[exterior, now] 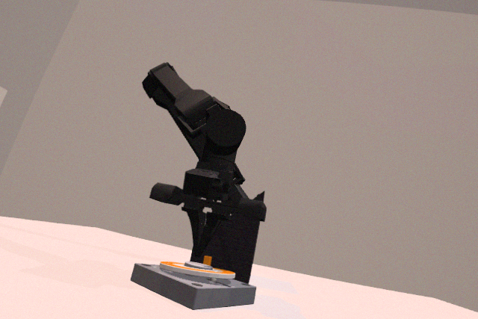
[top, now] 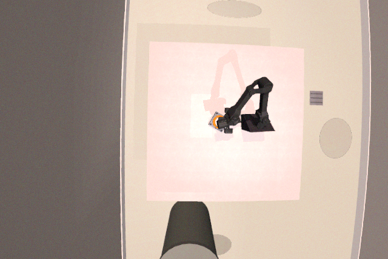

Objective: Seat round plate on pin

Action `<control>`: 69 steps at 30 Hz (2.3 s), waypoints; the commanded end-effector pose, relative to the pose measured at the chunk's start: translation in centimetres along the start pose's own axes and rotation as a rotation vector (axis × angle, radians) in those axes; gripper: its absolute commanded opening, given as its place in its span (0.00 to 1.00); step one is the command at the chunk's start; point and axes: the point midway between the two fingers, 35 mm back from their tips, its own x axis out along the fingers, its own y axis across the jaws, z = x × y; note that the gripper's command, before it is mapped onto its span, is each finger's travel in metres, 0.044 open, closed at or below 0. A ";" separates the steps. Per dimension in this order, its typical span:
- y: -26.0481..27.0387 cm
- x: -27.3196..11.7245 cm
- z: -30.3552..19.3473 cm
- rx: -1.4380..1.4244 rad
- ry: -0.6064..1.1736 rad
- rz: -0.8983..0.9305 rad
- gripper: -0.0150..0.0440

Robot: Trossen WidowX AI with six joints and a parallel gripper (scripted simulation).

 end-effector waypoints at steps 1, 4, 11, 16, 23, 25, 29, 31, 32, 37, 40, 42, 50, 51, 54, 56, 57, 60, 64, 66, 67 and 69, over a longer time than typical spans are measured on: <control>0.0 0.4 0.0 -0.006 -0.003 -0.004 0.25; 0.2 0.4 -0.1 -0.006 -0.003 -0.004 0.25; 1.3 0.4 -0.4 -0.006 -0.003 -0.003 0.25; 1.8 0.5 -0.4 -0.006 -0.003 -0.003 0.25; 2.7 0.6 -0.3 -0.006 -0.003 -0.003 0.25; 2.9 0.6 -0.2 -0.006 -0.003 -0.003 0.25; 3.4 0.5 0.0 -0.006 -0.003 -0.003 0.25; 3.6 0.5 0.1 -0.006 -0.003 -0.002 0.25; 3.7 0.5 0.1 -0.006 -0.003 -0.002 0.25; 4.2 0.5 0.3 -0.006 -0.003 -0.002 0.25; 4.5 0.4 0.5 -0.006 -0.003 -0.002 0.25; 4.8 0.4 0.6 -0.005 -0.003 -0.002 0.25; 5.6 0.3 1.3 -0.005 -0.004 -0.002 0.25; 5.6 0.3 1.4 -0.005 -0.004 -0.001 0.25; 5.9 0.2 1.7 -0.005 -0.004 -0.001 0.25; 6.0 0.2 1.9 -0.005 -0.004 -0.001 0.25; 6.1 0.2 2.0 -0.005 -0.004 -0.001 0.25; 6.3 0.1 2.3 -0.005 -0.004 -0.001 0.25; 6.5 0.0 2.7 -0.004 -0.004 -0.001 0.25; 6.6 0.0 2.9 -0.004 -0.004 -0.001 0.25; 6.6 0.0 3.0 -0.004 -0.004 -0.001 0.25; 6.7 0.0 3.2 -0.004 -0.005 -0.001 0.25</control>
